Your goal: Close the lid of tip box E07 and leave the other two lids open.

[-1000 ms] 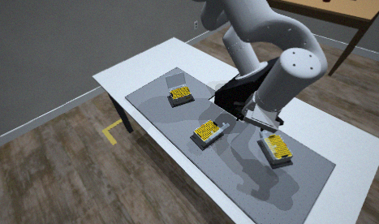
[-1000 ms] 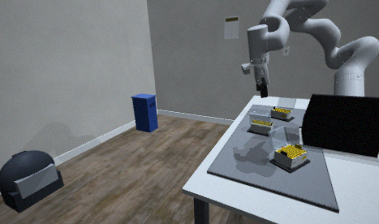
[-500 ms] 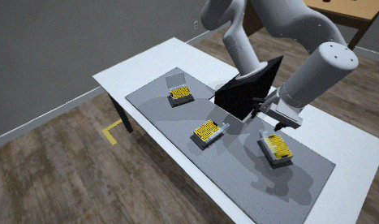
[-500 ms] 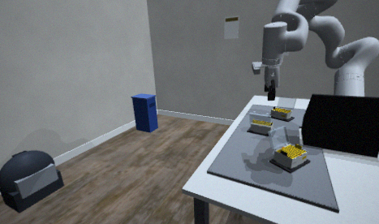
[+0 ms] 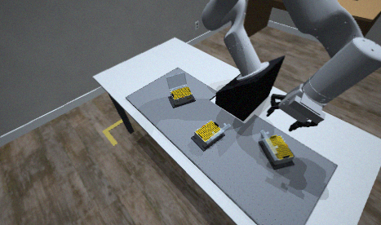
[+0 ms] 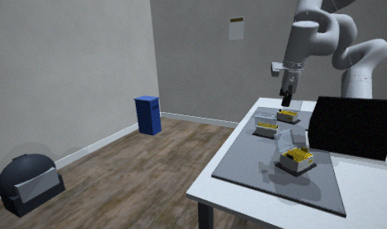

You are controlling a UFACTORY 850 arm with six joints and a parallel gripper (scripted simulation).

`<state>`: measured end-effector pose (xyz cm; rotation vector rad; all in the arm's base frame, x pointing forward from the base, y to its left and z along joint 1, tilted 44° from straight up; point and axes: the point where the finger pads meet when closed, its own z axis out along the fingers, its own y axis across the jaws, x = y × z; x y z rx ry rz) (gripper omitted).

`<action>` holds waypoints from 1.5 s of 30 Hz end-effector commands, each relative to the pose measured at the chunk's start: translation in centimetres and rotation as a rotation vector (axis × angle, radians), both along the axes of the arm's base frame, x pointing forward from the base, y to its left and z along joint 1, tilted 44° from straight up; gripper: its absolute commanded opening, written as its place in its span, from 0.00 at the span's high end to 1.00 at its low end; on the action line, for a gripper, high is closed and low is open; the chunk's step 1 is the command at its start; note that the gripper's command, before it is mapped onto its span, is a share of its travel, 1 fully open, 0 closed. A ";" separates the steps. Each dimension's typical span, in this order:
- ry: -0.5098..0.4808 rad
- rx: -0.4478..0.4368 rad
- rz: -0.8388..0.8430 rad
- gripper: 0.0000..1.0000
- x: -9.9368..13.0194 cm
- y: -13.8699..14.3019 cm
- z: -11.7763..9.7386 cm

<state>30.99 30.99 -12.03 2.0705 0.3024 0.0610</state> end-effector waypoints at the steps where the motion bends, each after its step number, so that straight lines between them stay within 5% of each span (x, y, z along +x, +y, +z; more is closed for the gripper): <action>1: -0.026 0.001 0.009 0.00 -0.9 0.5 -0.5; 30: -0.383 0.091 0.166 0.00 -10.3 2.0 -5.6; 45: -0.490 0.151 0.218 0.00 -14.1 1.8 -7.7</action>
